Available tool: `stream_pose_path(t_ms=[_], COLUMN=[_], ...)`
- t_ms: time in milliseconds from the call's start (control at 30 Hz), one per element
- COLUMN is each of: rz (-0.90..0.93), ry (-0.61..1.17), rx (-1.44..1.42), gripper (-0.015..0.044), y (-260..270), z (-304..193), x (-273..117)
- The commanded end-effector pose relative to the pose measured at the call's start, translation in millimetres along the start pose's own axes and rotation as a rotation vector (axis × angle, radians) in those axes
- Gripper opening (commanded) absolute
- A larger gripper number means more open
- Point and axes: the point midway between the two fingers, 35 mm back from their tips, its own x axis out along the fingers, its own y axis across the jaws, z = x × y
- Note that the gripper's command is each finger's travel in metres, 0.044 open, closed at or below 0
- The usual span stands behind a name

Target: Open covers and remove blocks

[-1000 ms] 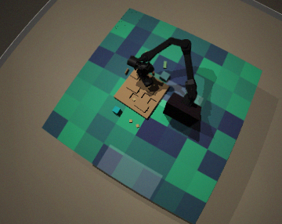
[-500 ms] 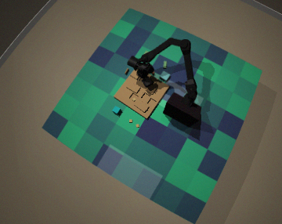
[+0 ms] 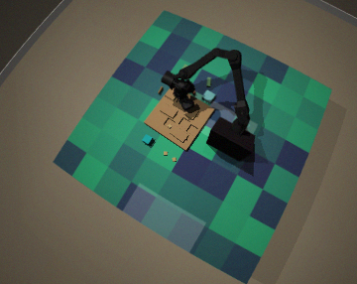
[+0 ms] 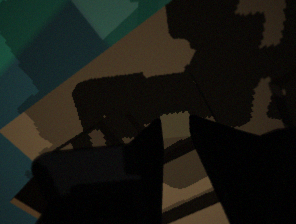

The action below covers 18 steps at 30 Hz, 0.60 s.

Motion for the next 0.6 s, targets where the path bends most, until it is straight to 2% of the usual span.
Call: stream_pose_path(t_ms=[0,567], rz=[0.000,-0.001], ry=[0.000,0.000], rx=[0.001,-0.002], gripper=[0.0080,0.0080], y=[0.2,0.1], z=[0.0,-1.0], x=[-2.2,-24.3])
